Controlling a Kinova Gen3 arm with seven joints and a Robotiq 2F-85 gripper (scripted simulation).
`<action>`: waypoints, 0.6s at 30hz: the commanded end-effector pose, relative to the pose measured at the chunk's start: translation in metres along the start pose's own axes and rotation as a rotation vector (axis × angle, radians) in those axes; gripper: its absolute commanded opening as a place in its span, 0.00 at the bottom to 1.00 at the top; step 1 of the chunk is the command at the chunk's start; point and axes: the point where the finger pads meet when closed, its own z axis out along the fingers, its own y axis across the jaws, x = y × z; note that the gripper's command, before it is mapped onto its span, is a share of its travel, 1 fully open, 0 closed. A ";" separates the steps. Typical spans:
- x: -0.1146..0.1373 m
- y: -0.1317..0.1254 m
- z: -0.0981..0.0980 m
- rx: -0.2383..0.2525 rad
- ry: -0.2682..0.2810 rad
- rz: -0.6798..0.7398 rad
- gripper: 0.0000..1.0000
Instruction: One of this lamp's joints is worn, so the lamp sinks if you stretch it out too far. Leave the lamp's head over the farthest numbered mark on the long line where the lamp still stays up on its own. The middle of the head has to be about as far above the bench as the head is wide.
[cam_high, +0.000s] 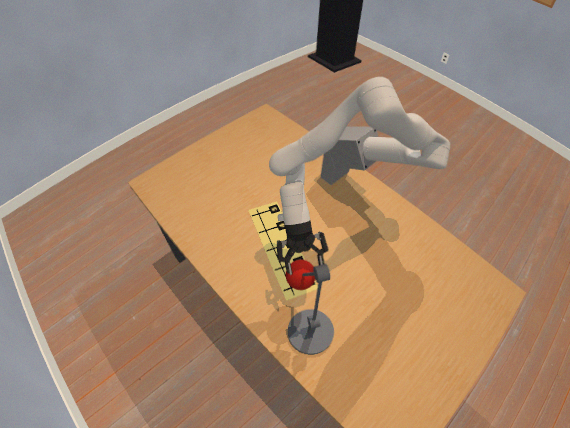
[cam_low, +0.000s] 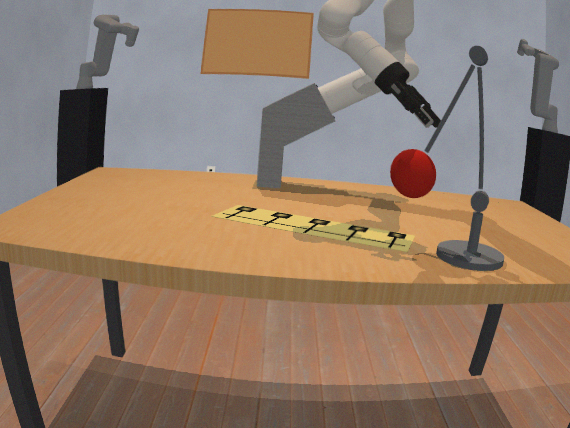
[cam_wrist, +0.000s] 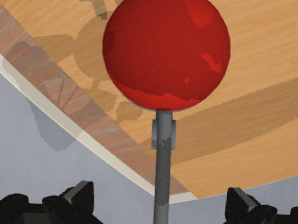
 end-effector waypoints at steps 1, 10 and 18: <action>0.000 0.000 0.006 -0.001 0.001 -0.004 1.00; 0.000 0.001 0.014 -0.003 0.004 -0.008 1.00; 0.000 0.001 0.016 -0.004 0.005 -0.009 0.00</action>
